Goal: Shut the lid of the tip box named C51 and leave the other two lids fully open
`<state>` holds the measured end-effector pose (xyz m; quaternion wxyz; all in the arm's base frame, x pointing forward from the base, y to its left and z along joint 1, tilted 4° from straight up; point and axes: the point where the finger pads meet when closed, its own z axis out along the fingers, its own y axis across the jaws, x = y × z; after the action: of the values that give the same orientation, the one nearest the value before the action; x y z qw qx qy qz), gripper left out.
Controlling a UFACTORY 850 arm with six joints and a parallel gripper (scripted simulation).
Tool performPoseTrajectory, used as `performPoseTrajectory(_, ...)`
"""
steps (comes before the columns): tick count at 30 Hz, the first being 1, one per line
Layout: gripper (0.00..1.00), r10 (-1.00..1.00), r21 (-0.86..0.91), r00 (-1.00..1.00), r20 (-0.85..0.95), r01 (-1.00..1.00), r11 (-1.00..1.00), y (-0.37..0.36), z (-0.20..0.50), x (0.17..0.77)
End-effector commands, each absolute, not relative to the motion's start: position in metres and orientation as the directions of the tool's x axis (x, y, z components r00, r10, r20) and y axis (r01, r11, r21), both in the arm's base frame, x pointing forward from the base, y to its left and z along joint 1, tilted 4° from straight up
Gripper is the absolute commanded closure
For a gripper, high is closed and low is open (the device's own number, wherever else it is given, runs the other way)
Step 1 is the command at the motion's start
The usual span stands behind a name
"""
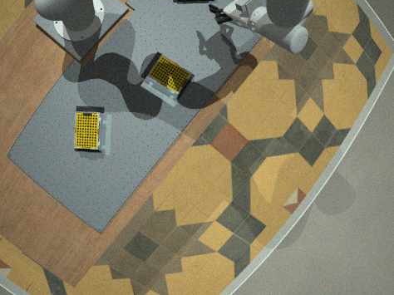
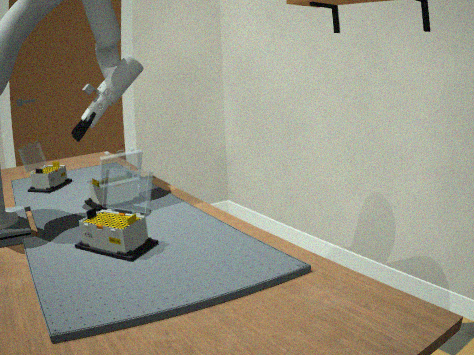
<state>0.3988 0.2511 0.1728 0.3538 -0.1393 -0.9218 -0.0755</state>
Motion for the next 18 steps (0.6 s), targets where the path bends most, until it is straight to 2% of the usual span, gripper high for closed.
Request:
performPoseTrajectory(1,0.00,0.203,0.042,-0.712,0.672,0.310,0.950,0.251,0.194,0.398)
performPoseTrajectory(6,0.00,0.203,0.042,-0.712,0.672,0.310,0.950,0.250,0.219,0.397)
performPoseTrajectory(14,0.00,0.203,0.042,-0.712,0.672,0.310,0.950,0.250,0.219,0.397)
performPoseTrajectory(18,0.00,0.158,0.039,-0.725,0.670,0.246,0.968,0.241,0.219,0.400)
